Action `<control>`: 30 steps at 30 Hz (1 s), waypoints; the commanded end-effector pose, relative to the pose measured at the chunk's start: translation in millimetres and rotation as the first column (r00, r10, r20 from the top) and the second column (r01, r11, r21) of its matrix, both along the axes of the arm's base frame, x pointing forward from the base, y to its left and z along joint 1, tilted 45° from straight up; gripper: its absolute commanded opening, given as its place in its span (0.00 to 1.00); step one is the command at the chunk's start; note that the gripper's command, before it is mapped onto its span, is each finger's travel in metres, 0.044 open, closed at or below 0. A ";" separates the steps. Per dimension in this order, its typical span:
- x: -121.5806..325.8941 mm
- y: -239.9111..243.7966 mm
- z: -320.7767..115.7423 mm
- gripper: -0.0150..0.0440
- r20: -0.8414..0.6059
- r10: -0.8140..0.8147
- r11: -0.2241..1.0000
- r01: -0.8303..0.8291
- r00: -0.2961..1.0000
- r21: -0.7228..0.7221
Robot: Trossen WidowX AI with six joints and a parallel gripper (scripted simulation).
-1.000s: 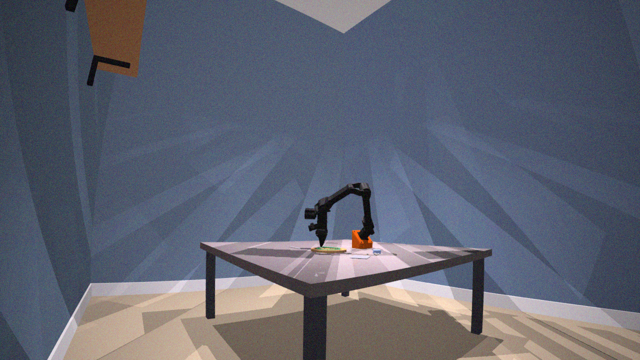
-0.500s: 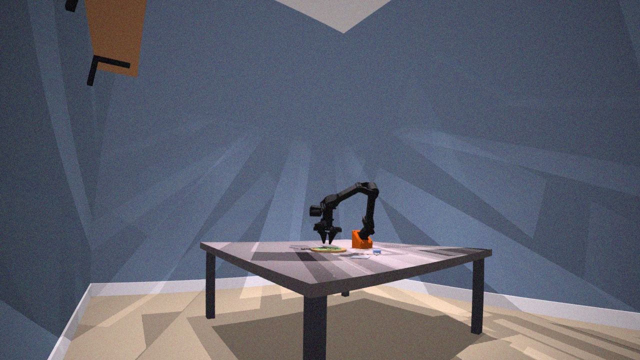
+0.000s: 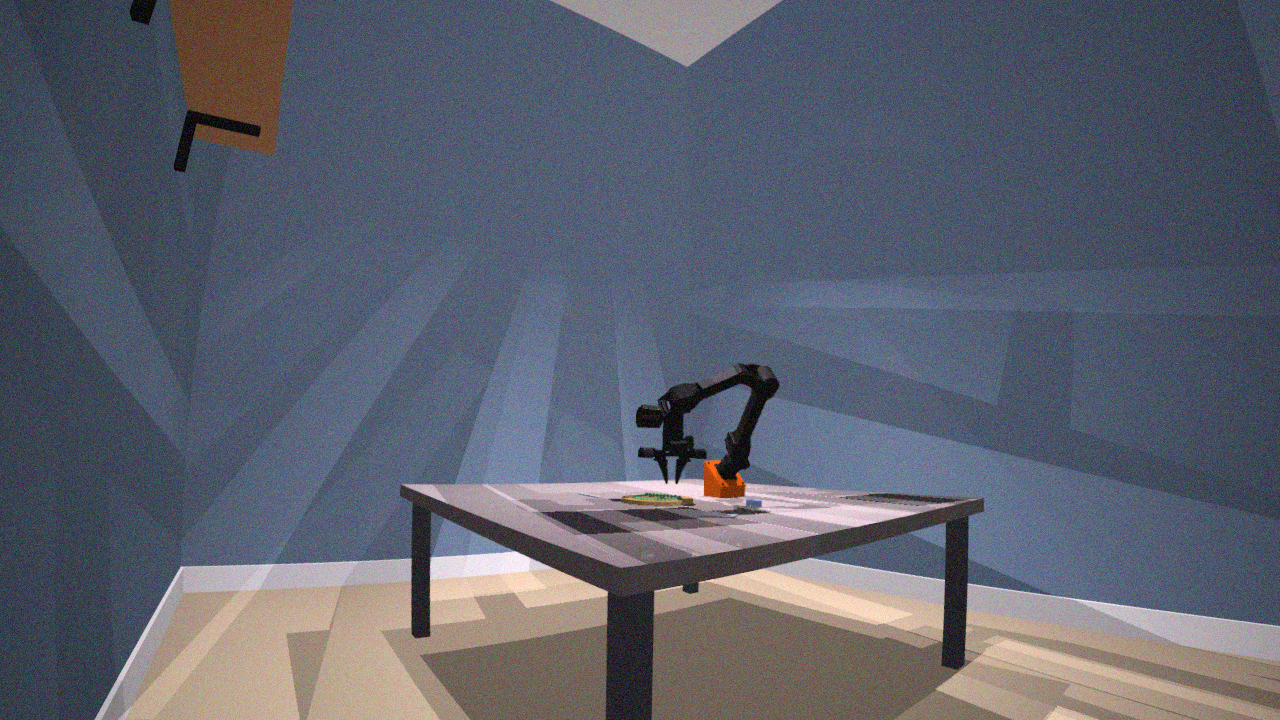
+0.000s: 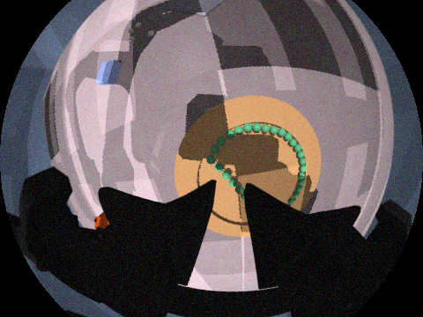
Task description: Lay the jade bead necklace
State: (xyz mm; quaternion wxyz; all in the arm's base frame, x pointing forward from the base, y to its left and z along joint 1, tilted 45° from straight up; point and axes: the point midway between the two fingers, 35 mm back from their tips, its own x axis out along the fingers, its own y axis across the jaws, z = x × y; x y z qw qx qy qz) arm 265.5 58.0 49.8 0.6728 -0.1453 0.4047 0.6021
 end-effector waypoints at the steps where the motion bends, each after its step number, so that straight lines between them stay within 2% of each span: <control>1: -14.5 10.0 13.6 0.46 0.223 0.234 0.971 -0.240 0.946 0.001; 30: -15.1 30.7 -7.5 0.46 0.227 0.233 0.971 -0.240 0.946 0.000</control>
